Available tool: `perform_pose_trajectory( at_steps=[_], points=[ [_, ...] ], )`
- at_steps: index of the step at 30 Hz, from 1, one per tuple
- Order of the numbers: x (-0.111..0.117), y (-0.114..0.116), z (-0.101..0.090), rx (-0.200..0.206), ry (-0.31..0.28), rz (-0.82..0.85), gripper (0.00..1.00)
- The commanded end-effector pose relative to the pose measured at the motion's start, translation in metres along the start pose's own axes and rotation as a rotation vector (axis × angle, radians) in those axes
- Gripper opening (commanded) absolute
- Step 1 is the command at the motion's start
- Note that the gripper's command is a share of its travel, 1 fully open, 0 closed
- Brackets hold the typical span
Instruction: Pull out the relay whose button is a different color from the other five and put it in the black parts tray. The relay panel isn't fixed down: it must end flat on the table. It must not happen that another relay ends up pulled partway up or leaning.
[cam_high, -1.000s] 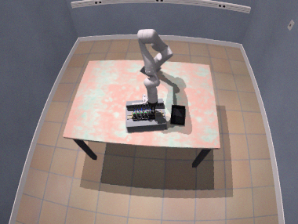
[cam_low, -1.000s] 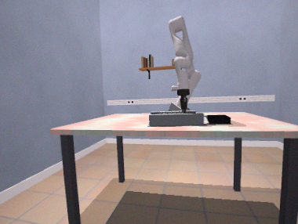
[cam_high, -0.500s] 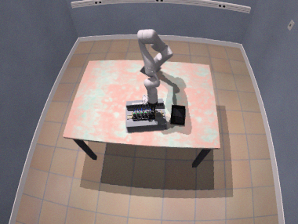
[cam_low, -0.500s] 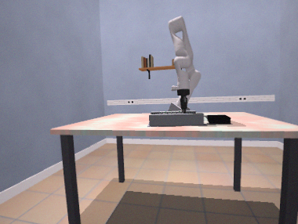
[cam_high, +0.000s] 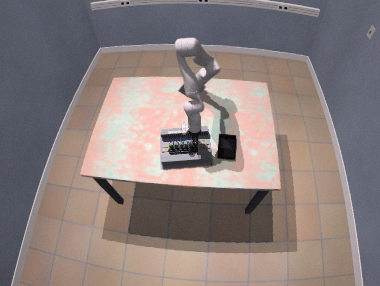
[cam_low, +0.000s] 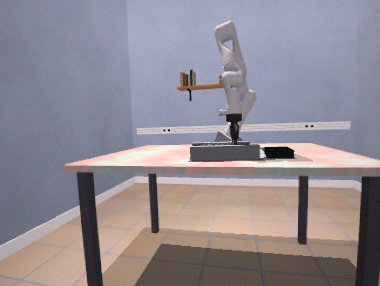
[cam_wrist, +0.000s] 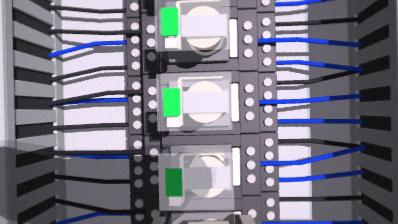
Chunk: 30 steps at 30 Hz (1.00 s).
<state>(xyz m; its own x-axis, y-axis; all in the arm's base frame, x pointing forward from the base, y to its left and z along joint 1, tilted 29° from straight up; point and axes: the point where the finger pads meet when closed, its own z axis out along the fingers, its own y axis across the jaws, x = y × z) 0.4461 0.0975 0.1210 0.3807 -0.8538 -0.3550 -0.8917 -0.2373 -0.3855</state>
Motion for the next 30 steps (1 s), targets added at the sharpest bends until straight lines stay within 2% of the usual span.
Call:
perform_pose_trajectory(
  at_steps=[1,30],
  points=[
    [0.0003,-0.0007,-0.0005,-0.007,0.001,0.0,0.0],
    [0.0003,-0.0018,-0.0006,-0.047,0.001,0.0,0.0]
  ],
)
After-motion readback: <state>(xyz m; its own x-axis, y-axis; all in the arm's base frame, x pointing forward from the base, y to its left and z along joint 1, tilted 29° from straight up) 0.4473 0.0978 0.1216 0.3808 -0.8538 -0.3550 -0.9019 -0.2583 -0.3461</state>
